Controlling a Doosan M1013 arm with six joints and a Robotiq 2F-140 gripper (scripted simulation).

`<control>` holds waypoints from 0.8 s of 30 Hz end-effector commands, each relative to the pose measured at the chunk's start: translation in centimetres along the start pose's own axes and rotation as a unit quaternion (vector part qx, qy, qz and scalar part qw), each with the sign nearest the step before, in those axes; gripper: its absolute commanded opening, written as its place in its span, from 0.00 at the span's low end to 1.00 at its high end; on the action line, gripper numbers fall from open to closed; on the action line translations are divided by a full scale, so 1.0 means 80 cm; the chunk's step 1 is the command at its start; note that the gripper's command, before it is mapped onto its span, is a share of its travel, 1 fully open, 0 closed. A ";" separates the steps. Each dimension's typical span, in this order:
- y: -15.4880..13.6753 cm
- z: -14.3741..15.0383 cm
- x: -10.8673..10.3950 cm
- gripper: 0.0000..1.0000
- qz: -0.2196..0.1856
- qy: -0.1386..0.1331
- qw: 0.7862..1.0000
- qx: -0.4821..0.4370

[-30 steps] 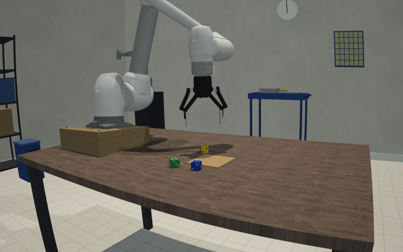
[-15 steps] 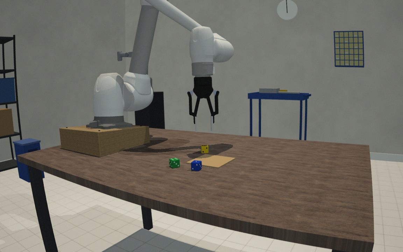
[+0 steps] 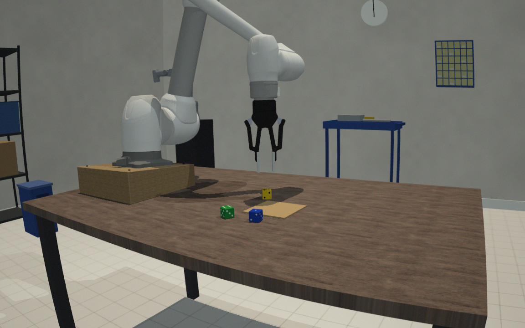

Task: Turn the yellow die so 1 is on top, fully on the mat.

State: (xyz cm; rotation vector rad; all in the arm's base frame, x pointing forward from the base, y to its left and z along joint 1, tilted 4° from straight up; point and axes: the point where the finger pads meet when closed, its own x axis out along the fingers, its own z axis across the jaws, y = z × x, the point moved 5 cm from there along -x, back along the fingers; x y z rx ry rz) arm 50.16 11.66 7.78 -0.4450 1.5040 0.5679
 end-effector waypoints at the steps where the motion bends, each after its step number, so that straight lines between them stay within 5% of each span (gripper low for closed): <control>1: 0.000 0.000 0.000 0.28 0.000 0.000 1.000 0.000; 24: 0.000 0.000 0.006 0.28 0.000 0.000 1.000 0.000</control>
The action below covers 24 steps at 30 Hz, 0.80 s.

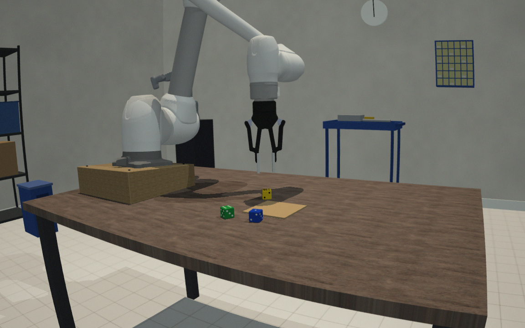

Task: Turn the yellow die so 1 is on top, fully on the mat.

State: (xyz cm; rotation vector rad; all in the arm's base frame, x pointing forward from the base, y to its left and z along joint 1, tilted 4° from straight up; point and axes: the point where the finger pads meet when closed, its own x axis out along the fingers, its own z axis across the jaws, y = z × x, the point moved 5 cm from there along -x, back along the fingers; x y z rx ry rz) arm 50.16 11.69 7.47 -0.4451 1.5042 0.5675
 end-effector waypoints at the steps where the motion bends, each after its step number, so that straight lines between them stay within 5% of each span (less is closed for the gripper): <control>1: 0.000 0.000 0.003 0.28 0.000 0.000 1.000 0.000; 24: 0.000 0.000 0.041 0.28 0.000 0.000 1.000 0.000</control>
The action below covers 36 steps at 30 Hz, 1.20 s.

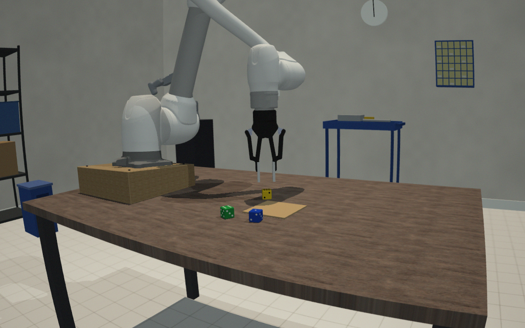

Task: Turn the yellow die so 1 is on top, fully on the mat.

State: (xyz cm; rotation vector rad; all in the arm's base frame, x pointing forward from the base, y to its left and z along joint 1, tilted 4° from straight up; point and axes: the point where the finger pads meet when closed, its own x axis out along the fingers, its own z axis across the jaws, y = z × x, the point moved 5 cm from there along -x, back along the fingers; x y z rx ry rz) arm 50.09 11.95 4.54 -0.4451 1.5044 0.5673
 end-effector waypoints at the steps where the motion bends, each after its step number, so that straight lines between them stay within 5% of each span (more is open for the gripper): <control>1: 0.000 0.000 0.006 0.28 0.000 0.000 1.000 0.000; 36: 0.000 0.000 0.024 0.28 0.000 0.000 1.000 0.000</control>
